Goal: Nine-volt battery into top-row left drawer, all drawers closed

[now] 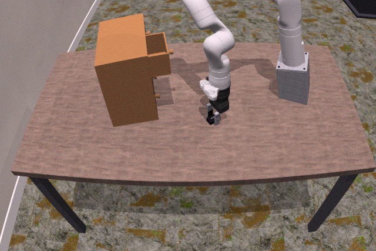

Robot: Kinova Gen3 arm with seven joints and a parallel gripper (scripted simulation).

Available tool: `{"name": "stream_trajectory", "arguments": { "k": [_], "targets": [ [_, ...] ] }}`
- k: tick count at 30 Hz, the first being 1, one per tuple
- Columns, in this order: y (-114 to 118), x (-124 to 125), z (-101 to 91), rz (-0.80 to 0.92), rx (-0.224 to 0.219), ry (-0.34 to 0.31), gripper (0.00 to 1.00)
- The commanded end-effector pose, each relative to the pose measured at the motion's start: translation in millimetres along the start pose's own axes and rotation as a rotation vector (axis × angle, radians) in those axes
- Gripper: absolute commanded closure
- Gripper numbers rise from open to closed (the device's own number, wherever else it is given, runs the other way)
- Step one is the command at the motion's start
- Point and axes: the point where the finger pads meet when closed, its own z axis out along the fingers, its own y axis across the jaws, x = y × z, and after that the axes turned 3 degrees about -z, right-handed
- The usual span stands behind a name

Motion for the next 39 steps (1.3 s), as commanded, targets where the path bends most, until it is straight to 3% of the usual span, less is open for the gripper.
{"name": "stream_trajectory", "arguments": {
  "k": [1, 16, 17, 39],
  "targets": [
    [-0.5, -0.1, 0.1, -0.001, 0.001, 0.0, 0.19],
    [-0.5, -0.1, 0.1, -0.001, 0.001, 0.0, 0.19],
    [-0.5, -0.1, 0.1, -0.001, 0.001, 0.0, 0.49],
    [-0.5, -0.1, 0.0, -0.001, 0.001, 0.0, 0.49]
  ]
}}
